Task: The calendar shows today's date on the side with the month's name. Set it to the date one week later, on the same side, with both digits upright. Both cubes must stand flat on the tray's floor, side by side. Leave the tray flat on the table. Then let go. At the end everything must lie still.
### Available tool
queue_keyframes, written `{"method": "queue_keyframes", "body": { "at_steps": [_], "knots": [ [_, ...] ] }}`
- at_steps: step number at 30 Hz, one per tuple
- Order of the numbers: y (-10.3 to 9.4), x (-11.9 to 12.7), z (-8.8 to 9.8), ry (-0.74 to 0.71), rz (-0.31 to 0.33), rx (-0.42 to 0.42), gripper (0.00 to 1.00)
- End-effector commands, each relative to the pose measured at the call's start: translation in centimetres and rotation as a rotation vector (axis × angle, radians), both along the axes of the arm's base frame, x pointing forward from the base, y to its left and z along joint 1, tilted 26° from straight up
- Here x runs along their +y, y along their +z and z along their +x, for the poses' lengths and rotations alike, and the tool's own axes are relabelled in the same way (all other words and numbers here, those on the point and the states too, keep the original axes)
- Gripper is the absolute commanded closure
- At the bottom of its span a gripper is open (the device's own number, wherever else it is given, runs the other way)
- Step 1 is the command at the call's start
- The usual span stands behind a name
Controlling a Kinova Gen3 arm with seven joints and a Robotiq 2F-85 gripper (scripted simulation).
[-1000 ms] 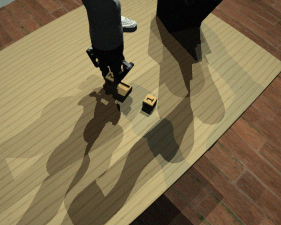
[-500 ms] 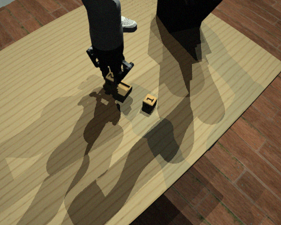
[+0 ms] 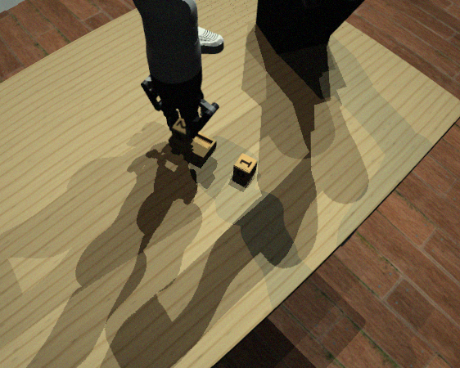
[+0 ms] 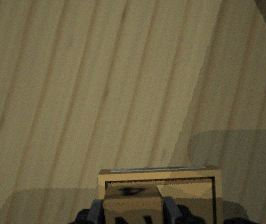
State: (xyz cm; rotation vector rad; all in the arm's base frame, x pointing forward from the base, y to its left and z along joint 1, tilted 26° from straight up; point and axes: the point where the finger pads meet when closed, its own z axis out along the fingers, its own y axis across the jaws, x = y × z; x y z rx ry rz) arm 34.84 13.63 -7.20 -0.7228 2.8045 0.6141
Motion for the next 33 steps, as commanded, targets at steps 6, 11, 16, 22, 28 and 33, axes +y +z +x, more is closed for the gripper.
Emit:
{"method": "queue_keyframes", "body": {
  "at_steps": [6,11,16,22,28,33],
  "knots": [
    [-0.21,0.13,0.00,0.001,0.000,0.000,0.74],
    [-0.43,0.24,0.01,0.001,0.000,0.000,0.74],
    [-0.61,0.32,0.03,0.001,0.000,0.000,0.74],
    [-0.69,0.36,0.03,0.001,0.000,0.000,0.74],
    [-0.72,0.37,0.04,0.001,0.000,0.000,0.74],
    [-0.72,0.37,0.04,0.001,0.000,0.000,0.74]
  ]
}}
